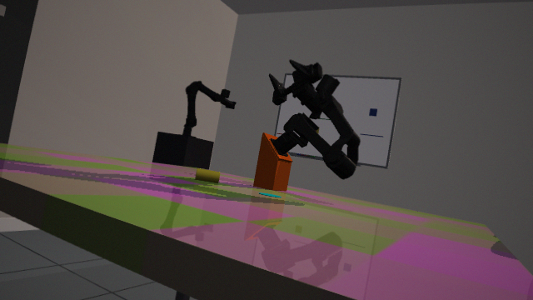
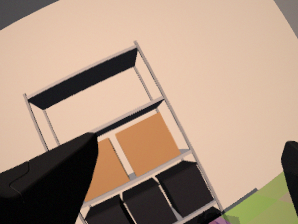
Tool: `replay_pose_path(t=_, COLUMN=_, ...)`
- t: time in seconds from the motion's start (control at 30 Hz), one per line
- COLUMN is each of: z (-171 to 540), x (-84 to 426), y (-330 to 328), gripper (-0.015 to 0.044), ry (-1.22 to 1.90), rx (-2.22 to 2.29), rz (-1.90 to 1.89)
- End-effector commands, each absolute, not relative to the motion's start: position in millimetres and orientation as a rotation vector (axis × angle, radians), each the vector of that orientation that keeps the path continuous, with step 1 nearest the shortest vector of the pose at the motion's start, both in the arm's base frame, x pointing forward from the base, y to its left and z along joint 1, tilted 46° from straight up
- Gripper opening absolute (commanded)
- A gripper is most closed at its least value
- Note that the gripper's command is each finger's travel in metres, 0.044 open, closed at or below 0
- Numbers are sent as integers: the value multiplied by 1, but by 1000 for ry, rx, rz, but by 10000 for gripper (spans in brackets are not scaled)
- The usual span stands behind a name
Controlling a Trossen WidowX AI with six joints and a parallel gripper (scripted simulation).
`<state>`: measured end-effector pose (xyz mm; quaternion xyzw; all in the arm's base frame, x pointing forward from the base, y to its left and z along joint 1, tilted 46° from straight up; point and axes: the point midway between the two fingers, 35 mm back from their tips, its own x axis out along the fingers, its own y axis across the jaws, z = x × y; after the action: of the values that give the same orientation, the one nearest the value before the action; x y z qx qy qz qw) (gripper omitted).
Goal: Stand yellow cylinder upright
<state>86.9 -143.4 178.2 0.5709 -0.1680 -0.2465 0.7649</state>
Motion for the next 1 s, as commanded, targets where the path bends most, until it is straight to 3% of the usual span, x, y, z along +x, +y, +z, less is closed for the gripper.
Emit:
replay_pose_path(t=0.0, z=178, x=87, y=-144, gripper=374, ry=-362, rx=1245, rz=-534)
replay_pose_path(t=0.1, z=181, x=92, y=-148, gripper=309, ry=-318, rx=1307, rz=-516)
replay_pose_path(t=0.57, z=160, x=142, y=-178, gripper=309, ry=178, rx=1595, rz=-422)
replay_pose_path(t=0.97, z=88, x=212, y=-174, gripper=309, ry=823, rx=1614, rz=-303)
